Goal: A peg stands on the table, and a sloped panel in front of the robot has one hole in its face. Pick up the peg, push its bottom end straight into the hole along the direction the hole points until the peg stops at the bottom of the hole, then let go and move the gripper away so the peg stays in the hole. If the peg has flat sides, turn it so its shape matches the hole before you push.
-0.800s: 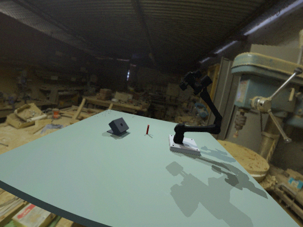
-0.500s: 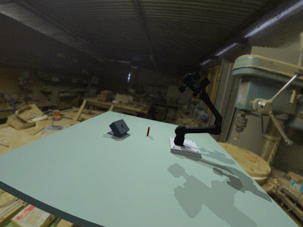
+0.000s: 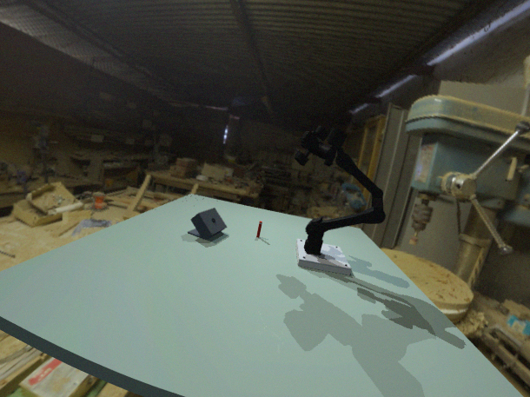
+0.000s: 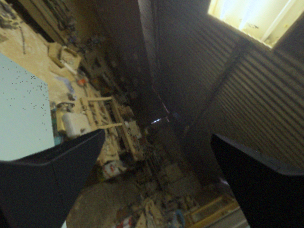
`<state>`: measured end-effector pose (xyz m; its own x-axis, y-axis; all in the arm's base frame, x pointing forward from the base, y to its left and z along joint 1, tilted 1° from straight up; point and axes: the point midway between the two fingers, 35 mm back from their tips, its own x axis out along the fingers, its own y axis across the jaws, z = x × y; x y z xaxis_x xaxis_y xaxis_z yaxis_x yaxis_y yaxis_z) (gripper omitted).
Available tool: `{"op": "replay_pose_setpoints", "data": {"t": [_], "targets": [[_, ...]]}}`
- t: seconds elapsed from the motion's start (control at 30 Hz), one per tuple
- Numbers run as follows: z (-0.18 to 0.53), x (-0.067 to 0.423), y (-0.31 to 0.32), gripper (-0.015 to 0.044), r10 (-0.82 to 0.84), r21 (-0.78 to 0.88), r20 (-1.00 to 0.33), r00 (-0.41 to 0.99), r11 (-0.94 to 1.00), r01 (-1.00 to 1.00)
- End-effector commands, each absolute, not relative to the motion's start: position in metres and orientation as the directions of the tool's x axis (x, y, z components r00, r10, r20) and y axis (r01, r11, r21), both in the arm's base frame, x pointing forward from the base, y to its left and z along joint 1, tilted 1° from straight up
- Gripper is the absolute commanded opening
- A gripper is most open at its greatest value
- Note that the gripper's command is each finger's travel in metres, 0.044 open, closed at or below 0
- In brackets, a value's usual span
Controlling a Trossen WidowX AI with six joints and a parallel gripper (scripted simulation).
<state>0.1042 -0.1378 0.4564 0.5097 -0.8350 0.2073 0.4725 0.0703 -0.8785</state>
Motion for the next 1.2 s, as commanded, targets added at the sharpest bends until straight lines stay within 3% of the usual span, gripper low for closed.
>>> {"op": "replay_pose_setpoints", "data": {"t": [0.0, 0.6, 1.17], "targets": [[0.447, 0.12, -0.142, 0.044, -0.829, -0.883, 0.153, 0.538, 0.129, 0.45], [0.38, 0.189, -0.163, 0.044, -0.771, -0.845, -0.171, 0.613, 0.435, 0.311], [0.304, 0.229, -0.173, 0.044, -0.656, -0.682, -0.489, 0.574, 0.699, 0.217]]}}
